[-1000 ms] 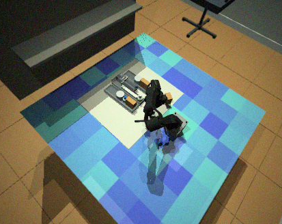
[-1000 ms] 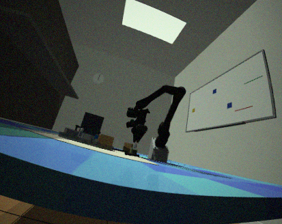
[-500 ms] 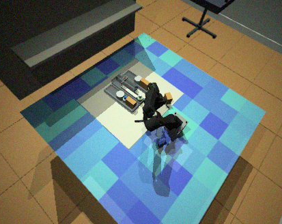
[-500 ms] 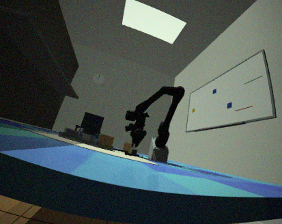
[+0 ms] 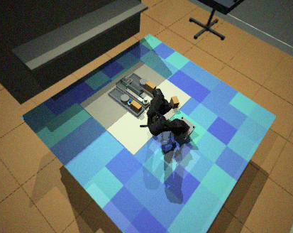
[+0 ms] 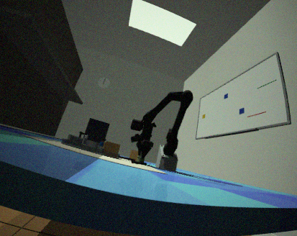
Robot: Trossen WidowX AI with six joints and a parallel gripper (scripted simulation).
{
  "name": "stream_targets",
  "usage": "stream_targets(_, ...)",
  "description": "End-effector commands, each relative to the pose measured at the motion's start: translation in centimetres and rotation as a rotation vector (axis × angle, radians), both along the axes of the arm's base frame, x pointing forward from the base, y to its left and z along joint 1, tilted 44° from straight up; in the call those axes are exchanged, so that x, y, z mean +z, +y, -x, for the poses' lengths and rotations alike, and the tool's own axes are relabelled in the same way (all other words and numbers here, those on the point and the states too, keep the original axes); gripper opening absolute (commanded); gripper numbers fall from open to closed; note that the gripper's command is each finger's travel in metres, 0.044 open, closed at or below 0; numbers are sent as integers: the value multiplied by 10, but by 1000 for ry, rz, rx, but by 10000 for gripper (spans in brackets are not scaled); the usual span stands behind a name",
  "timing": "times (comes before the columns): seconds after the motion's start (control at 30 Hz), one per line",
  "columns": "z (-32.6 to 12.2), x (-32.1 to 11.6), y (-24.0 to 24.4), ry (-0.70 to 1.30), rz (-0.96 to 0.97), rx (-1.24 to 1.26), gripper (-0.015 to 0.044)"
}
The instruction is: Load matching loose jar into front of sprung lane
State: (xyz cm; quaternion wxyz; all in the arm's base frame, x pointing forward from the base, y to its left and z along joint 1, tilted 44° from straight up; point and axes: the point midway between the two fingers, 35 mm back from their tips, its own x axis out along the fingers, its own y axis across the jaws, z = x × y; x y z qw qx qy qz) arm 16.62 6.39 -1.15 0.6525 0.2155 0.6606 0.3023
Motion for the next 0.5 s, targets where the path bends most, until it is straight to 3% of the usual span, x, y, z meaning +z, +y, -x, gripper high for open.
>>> stream_targets(0.0, 2, -3, 4, 7, -6, -2, 440)
stream_targets(0.33, 2, -3, 4, 7, -6, -2, 177)
stream_targets(0.47, 2, -3, 4, 7, -6, -2, 151)
